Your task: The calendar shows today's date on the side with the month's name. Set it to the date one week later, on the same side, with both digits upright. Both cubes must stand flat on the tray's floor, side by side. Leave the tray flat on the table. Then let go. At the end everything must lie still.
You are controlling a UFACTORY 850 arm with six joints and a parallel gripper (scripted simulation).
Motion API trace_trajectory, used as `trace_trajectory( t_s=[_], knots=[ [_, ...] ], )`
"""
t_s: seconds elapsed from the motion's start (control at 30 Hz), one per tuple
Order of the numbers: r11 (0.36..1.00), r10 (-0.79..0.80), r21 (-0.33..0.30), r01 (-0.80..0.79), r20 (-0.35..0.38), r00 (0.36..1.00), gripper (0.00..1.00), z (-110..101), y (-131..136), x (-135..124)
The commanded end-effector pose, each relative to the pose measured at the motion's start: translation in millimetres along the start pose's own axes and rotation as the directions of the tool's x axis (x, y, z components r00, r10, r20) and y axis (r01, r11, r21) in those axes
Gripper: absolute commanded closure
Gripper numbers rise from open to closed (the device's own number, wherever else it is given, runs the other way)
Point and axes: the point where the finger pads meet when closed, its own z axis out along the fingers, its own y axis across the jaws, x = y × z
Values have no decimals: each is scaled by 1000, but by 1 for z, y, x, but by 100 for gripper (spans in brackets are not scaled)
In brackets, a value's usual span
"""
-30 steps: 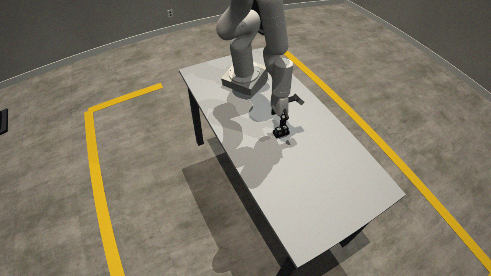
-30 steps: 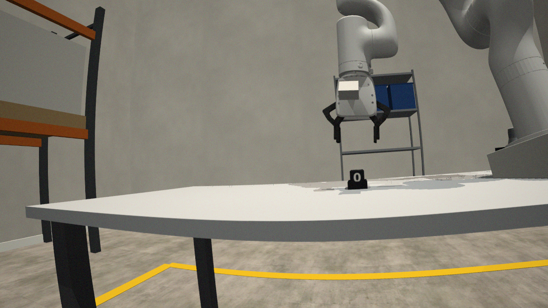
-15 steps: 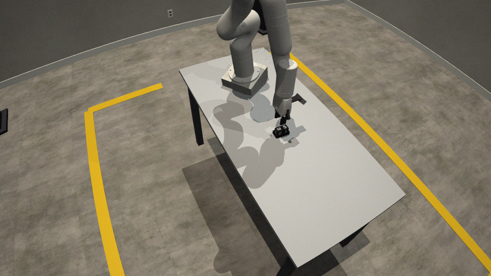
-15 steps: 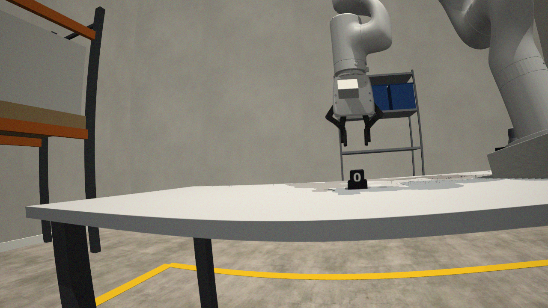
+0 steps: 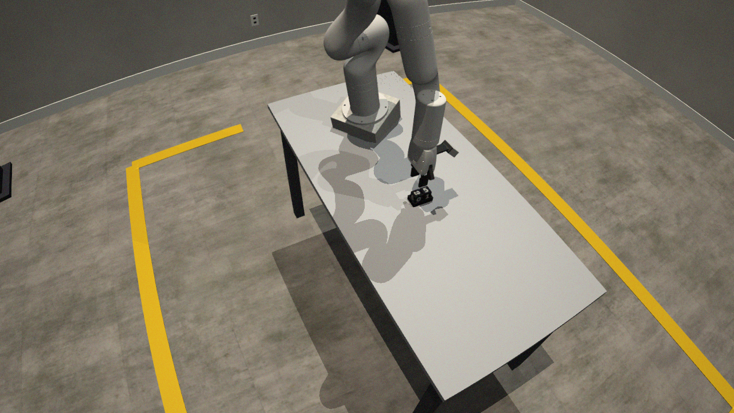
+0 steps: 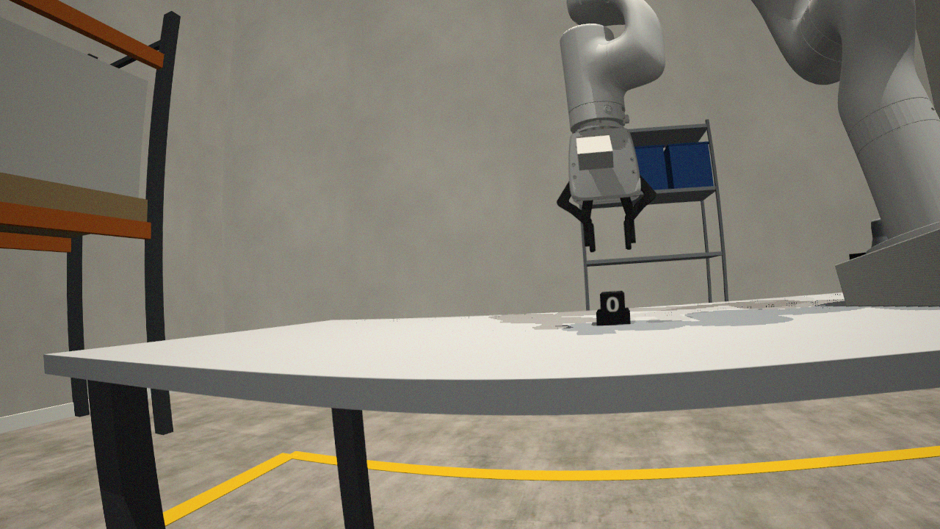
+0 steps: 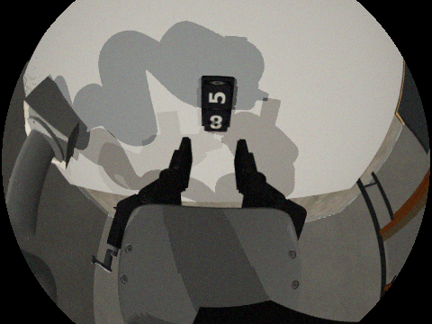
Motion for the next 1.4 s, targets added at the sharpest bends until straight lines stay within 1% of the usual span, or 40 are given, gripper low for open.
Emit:
trace_trajectory(
  t_s=[0.0,0.57,1.0,1.37],
  knots=[
    [1000,0,1,0,-1,1000,51,-1,1,0],
    [1000,0,1,0,-1,1000,51,3,1,0],
    [1000,0,2,0,-1,1000,51,16,1,0],
    [1000,0,2,0,-1,1000,51,33,1,0]
  ],
)
